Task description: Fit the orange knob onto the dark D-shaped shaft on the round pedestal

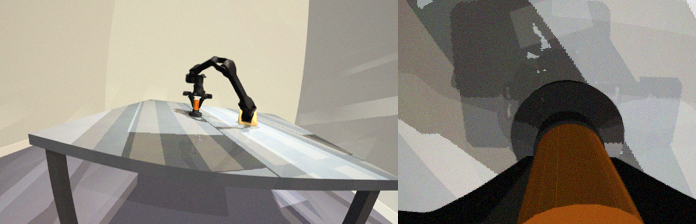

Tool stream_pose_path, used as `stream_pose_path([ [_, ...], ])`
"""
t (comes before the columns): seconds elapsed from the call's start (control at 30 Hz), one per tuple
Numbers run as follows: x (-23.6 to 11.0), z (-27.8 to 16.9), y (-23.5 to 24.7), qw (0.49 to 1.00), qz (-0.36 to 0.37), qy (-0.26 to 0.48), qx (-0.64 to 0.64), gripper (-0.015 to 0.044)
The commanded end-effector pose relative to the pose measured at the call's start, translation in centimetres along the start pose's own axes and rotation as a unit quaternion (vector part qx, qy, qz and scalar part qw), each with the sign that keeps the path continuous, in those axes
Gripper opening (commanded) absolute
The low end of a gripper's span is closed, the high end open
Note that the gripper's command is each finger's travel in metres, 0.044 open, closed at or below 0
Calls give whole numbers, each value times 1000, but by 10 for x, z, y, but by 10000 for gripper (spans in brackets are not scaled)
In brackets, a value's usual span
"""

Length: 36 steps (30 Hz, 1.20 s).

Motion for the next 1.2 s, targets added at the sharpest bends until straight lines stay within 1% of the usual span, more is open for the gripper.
stream_pose_path([
  [0.0, -1, 0, 0, 1000, 0, 0, 0, 105],
  [0.43, -1, 0, 0, 1000, 0, 0, 0, 440],
  [0.6, -1, 0, 0, 1000, 0, 0, 0, 440],
  [0.67, -9, 1, 1, 1000, 2, 0, 5, 440],
  [0.83, -77, 2, -1, 999, 13, 0, 41, 440],
  [0.9, -94, 1, -4, 999, 15, 0, 51, 440],
  [1.17, -97, 1, -2, 998, 17, -1, 52, 440],
])
Point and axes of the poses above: the point midway between the two fingers, 35 mm back from their tips, its own x axis out along the fingers, its own y axis across the jaws, z = x × y, the point moved 9 cm from there along -x, back along the fingers, and after that the axes turned 11 degrees about -x, right-handed, at the moved point
